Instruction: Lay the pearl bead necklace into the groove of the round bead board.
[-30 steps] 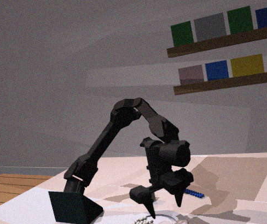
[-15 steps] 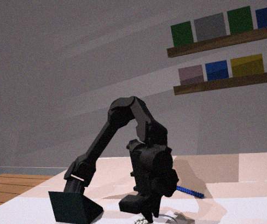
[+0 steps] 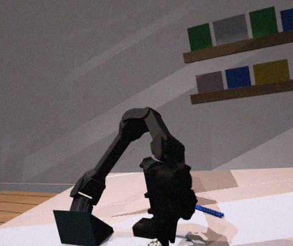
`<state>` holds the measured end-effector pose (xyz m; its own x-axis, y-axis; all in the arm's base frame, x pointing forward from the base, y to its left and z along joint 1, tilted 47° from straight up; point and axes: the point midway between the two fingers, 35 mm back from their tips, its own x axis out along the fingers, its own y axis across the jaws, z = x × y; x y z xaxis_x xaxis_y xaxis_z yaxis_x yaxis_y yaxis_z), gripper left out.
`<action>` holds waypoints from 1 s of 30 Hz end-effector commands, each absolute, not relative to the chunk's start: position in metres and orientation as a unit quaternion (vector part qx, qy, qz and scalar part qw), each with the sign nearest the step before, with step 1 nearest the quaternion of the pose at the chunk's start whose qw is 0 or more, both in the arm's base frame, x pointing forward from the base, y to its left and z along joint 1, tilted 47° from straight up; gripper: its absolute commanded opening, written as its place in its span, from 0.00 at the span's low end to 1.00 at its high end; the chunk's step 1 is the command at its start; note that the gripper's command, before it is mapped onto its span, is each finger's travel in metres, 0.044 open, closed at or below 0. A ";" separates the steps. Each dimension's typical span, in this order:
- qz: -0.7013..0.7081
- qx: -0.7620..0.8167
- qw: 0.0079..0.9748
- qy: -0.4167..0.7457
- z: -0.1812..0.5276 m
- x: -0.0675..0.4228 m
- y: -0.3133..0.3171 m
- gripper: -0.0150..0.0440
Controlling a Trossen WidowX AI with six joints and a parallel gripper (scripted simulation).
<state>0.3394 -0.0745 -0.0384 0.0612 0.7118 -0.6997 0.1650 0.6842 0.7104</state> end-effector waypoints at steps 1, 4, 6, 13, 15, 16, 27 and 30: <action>0.211 0.339 0.644 0.652 -0.042 0.340 -0.070 0.46; 0.211 0.340 0.644 0.652 -0.045 0.340 -0.067 0.46; 0.211 0.340 0.644 0.653 -0.048 0.340 -0.064 0.46; 0.211 0.341 0.643 0.653 -0.056 0.340 -0.056 0.46; 0.211 0.341 0.642 0.653 -0.058 0.340 -0.054 0.46; 0.211 0.341 0.642 0.653 -0.058 0.340 -0.053 0.46; 0.212 0.336 0.643 0.655 -0.057 0.339 -0.055 0.25; 0.212 0.336 0.643 0.655 -0.057 0.339 -0.055 0.25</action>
